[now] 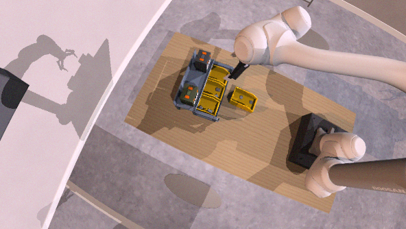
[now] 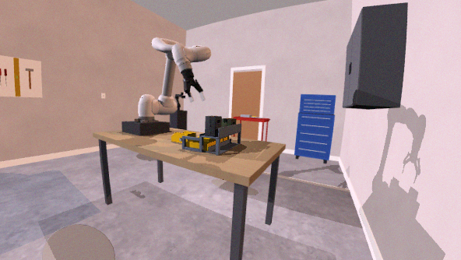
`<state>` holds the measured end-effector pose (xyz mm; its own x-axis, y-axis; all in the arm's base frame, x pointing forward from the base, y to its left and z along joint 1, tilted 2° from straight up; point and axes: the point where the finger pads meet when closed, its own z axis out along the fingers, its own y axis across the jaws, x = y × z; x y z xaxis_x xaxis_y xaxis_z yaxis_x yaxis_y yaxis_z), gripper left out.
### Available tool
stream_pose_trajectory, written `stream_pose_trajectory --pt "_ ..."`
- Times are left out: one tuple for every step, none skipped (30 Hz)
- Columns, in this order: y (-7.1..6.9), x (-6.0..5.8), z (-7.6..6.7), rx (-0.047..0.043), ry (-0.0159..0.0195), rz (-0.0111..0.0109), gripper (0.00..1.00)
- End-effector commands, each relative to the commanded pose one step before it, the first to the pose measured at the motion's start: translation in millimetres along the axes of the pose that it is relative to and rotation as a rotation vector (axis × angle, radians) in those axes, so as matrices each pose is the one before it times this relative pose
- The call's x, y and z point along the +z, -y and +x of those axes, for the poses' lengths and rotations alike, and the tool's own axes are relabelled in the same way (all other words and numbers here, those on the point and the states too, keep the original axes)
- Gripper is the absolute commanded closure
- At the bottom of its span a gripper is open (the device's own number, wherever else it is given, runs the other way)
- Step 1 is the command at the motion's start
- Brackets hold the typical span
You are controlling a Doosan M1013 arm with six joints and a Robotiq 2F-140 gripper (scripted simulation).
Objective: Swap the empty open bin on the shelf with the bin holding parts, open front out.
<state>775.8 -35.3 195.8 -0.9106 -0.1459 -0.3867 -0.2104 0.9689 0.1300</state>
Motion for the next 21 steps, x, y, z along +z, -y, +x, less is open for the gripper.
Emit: stream_pose_trajectory --pt "2.81 20.74 8.22 0.00562 0.00201 -0.00432 0.00" --pt "0.92 8.16 3.70 0.00000 0.00000 0.00000 0.00" --pt "0.96 8.44 3.83 0.00000 0.00000 0.00000 0.00" --pt "0.97 8.60 3.90 0.00000 0.00000 0.00000 0.00" --pt "0.98 8.63 3.92 0.00000 0.00000 0.00000 0.00" --pt "0.96 8.49 3.85 0.00000 0.00000 0.00000 0.00" --pt "0.91 8.03 3.65 0.00000 0.00000 0.00000 0.00" --pt "0.84 7.45 3.38 0.00000 0.00000 0.00000 0.00" --pt "0.77 6.81 3.09 0.00000 0.00000 0.00000 0.00" --pt "0.69 6.12 2.78 0.00000 0.00000 0.00000 0.00" --pt "0.61 5.40 2.45 0.00000 0.00000 0.00001 0.00" --pt "0.53 4.64 2.11 0.00000 0.00000 0.00000 0.00" --pt "0.44 3.88 1.76 0.00000 0.00000 0.00000 0.00" --pt "0.35 3.12 1.41 0.00000 0.00000 -0.00001 0.00" --pt "0.27 2.40 1.09 0.00000 0.00000 0.00000 0.00" --pt "0.19 1.72 0.78 0.00000 0.00000 0.00000 0.00" --pt "0.00 0.00 0.00 0.00000 0.00000 0.00000 0.00" --pt "0.00 0.00 0.00 0.00000 0.00000 0.00000 0.00" --pt "0.13 1.12 0.51 0.00000 0.00000 0.00000 0.00" --pt "0.07 0.61 0.28 0.00000 0.00000 0.00000 0.00" --pt "0.03 0.24 0.11 0.00000 0.00000 0.00000 0.00"
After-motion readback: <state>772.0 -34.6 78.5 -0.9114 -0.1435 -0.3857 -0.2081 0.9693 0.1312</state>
